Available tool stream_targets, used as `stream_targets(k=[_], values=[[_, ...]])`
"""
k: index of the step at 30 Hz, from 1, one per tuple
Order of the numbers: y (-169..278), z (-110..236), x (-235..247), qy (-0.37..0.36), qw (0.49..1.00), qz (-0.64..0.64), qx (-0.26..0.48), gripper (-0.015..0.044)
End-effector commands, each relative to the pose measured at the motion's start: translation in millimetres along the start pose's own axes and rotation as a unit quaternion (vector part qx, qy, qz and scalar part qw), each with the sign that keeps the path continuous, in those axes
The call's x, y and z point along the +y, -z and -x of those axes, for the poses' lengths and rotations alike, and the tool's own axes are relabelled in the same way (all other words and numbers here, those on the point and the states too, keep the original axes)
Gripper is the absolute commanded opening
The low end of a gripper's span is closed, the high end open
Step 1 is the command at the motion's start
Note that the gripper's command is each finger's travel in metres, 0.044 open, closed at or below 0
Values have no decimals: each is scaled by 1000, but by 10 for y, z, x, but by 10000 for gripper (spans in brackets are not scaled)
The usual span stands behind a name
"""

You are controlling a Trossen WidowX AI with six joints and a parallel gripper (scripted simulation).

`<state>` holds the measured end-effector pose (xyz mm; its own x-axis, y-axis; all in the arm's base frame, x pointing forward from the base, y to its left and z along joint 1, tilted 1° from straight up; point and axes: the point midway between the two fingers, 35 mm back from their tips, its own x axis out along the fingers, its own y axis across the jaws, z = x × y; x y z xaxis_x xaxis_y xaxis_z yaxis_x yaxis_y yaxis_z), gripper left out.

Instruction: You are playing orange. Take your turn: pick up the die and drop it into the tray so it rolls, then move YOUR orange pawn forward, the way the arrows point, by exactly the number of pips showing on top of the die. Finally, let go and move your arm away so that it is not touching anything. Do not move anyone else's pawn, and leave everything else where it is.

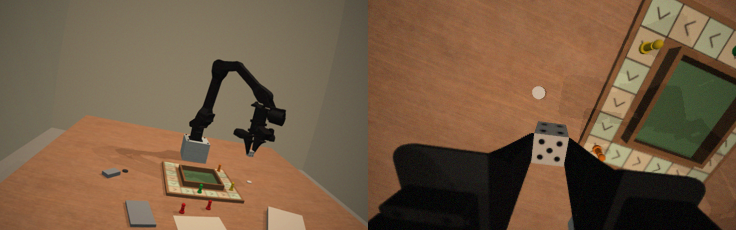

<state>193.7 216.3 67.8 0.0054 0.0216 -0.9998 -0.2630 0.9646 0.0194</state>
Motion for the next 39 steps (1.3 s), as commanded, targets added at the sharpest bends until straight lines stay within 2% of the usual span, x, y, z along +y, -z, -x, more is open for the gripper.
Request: stream_targets(k=[1,20,39], values=[[-74,-32,-155,1,1000,-7,0,0],[-346,-177,-1069,5,998,-58,-2,0],[-293,-314,-2002,9,994,-109,-2,0]])
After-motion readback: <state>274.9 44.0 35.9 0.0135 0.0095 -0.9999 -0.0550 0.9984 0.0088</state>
